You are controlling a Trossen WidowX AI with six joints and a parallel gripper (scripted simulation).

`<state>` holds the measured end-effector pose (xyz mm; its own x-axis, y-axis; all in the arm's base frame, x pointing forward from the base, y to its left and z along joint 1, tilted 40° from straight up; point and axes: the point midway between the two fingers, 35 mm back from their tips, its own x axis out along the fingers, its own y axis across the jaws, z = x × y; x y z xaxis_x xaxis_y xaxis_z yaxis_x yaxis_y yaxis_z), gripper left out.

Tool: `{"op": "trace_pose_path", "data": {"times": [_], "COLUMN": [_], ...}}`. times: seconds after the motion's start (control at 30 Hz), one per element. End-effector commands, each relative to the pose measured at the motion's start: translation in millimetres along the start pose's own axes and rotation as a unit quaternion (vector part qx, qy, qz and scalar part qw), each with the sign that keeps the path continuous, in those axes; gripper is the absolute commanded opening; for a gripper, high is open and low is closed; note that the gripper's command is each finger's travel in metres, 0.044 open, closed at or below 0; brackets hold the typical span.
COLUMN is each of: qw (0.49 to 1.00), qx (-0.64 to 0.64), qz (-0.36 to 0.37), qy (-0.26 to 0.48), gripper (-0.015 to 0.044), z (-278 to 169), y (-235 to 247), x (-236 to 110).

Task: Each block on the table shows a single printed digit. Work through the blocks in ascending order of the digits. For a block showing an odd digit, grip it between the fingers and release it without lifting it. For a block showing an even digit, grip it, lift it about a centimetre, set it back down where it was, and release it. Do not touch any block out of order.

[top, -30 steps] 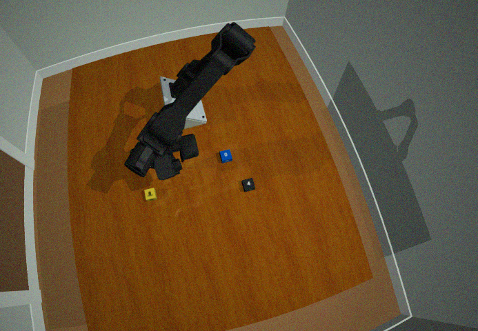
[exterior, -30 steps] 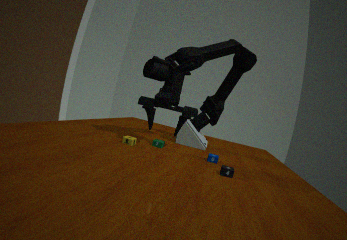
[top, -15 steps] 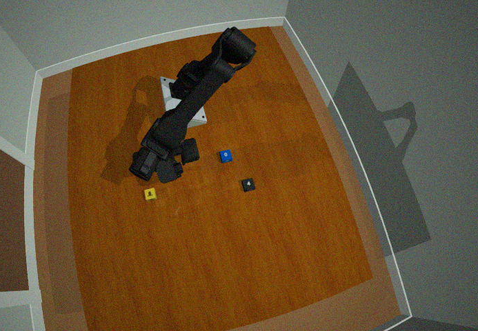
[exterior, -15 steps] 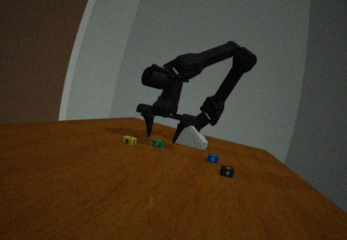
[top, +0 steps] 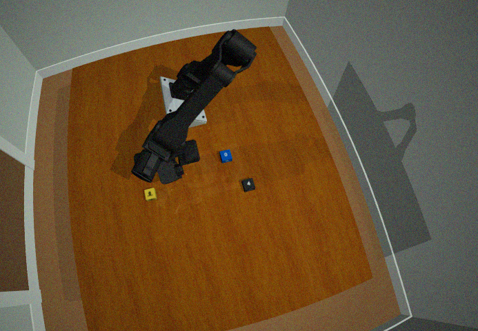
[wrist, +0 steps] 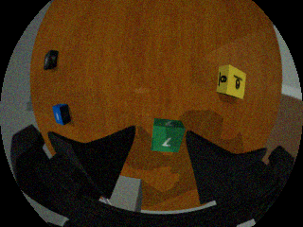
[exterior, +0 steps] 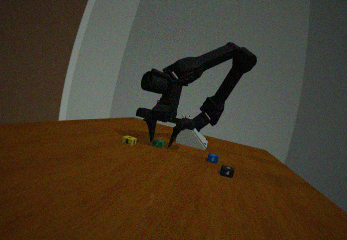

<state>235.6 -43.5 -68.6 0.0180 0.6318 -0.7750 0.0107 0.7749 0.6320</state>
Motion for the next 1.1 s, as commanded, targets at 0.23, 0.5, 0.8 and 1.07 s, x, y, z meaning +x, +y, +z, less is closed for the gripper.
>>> {"op": "trace_pose_path", "data": {"times": [0.23, 0.5, 0.8, 1.07], "qw": [1.000, 1.000, 1.000, 1.000], "qx": [0.003, 0.003, 0.003, 0.003], "qz": [0.002, 0.002, 0.002, 0.002], "qy": [-0.001, -0.001, -0.001, -0.001], "gripper": [0.0120, 0.0120, 0.0330, 0.0400], "z": [0, 0, 0, 0], "y": [1, 1, 1, 0], "x": [1, 1, 1, -10]}}
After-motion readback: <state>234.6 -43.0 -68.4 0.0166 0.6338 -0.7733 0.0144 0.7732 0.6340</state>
